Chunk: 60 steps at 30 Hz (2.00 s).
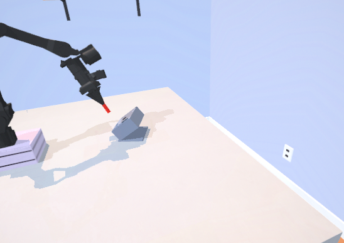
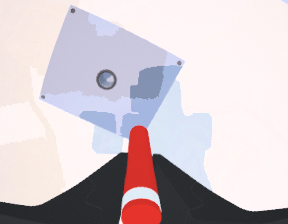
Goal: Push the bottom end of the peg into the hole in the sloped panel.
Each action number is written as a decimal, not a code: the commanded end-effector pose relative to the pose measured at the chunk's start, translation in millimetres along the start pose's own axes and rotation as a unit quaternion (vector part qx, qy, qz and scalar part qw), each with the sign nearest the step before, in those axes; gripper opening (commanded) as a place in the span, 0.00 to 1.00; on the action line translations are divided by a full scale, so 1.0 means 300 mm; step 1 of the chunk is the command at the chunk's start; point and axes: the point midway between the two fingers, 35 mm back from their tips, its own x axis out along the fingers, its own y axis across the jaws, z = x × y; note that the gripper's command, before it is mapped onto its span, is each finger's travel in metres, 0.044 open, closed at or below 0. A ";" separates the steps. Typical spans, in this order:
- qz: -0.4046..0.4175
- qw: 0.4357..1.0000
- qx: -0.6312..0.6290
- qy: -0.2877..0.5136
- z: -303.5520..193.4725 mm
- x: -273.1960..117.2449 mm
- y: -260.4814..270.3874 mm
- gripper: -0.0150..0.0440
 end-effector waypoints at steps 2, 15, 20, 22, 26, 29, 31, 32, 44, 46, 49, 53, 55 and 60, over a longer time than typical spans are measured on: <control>-0.002 1.000 -0.015 -0.014 0.009 -0.014 0.023 0.25; -0.001 0.998 -0.045 -0.046 0.027 -0.049 0.081 0.25; -0.001 0.998 -0.047 -0.048 0.032 -0.035 0.085 0.25; -0.001 0.998 -0.048 -0.049 0.035 -0.024 0.088 0.25; -0.001 0.997 -0.050 -0.053 0.042 -0.001 0.094 0.25; -0.001 0.997 -0.052 -0.055 0.047 0.017 0.098 0.25; -0.001 0.997 -0.054 -0.057 0.050 0.029 0.101 0.25; -0.001 0.997 -0.054 -0.057 0.052 0.034 0.102 0.25; -0.001 0.996 -0.062 -0.066 0.063 0.099 0.117 0.25; -0.001 0.996 -0.061 -0.067 0.064 0.103 0.117 0.25; -0.001 0.996 -0.057 -0.068 0.065 0.110 0.119 0.25; -0.001 0.996 -0.057 -0.068 0.066 0.116 0.119 0.25; -0.001 0.996 -0.057 -0.068 0.067 0.123 0.119 0.25; -0.001 0.996 -0.057 -0.068 0.070 0.144 0.119 0.25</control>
